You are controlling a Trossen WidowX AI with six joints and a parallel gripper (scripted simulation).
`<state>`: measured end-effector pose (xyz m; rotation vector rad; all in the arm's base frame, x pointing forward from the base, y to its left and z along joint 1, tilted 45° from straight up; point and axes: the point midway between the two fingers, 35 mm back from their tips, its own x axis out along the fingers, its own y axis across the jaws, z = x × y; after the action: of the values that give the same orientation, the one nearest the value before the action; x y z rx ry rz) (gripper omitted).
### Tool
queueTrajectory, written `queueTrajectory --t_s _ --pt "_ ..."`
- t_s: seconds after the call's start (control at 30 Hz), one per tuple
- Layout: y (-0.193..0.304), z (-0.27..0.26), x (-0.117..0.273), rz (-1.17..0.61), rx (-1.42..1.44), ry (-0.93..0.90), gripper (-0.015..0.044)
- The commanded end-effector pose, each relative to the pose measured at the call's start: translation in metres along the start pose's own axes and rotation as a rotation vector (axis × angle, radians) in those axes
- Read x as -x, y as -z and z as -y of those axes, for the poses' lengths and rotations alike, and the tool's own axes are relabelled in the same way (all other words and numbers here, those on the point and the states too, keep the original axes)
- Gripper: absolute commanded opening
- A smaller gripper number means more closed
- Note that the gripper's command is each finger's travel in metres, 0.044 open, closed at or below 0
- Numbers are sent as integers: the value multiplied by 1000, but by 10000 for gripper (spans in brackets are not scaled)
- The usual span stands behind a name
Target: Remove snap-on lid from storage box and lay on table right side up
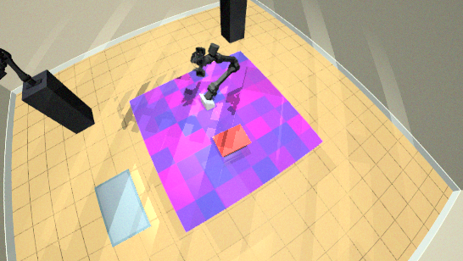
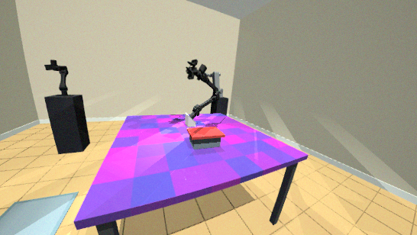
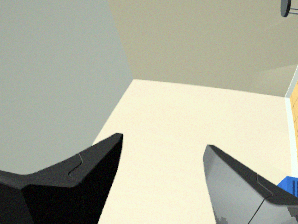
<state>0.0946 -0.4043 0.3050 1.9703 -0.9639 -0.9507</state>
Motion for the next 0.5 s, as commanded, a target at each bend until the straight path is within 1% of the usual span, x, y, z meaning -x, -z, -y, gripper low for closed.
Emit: queueTrajectory --t_s 0.0,0.1,0.17,0.23,0.43,0.47 --pt "31 62 -19 -140 55 179 235" --pt "55 108 -25 -247 95 305 235" --pt "60 119 -25 -272 103 332 235" --pt "74 148 -24 -340 126 408 235" --pt "115 240 -3 -567 194 652 235" --pt "116 242 -2 -574 195 659 235"
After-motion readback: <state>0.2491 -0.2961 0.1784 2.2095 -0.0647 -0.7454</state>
